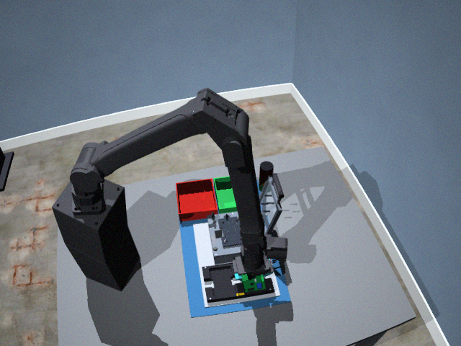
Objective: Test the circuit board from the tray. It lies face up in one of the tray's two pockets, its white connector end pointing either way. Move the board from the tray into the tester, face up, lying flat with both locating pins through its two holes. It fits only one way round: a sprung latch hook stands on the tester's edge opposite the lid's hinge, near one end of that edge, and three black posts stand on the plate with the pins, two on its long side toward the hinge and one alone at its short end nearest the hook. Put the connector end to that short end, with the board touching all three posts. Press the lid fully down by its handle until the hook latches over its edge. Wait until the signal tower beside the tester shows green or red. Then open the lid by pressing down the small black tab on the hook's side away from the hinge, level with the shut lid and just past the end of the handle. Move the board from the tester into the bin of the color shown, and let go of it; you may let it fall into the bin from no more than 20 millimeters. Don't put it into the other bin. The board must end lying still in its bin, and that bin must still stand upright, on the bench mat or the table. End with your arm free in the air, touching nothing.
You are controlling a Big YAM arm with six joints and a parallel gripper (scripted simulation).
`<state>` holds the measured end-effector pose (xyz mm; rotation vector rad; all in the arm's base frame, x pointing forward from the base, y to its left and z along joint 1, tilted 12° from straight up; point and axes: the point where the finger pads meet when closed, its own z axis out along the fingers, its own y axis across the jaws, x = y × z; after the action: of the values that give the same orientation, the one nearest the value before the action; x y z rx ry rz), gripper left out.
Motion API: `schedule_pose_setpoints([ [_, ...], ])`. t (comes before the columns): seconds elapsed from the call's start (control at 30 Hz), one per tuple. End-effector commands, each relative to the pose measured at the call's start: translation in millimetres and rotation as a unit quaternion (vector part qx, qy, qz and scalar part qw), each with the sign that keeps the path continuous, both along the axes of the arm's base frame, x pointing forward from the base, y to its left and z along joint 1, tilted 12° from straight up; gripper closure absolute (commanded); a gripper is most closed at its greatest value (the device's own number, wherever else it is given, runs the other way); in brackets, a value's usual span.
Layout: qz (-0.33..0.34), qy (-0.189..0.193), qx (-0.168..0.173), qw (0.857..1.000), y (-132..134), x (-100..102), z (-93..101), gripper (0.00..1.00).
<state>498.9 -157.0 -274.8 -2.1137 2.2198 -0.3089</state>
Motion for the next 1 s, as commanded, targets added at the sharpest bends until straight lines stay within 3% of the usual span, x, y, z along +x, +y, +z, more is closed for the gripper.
schedule_pose_setpoints([
  [0.0, -0.002, 0.005, 0.003, 1.000, -3.0, -7.2, -8.6, 0.22],
  [0.97, -0.002, 0.005, 0.003, 1.000, -3.0, -7.2, -8.6, 0.28],
])
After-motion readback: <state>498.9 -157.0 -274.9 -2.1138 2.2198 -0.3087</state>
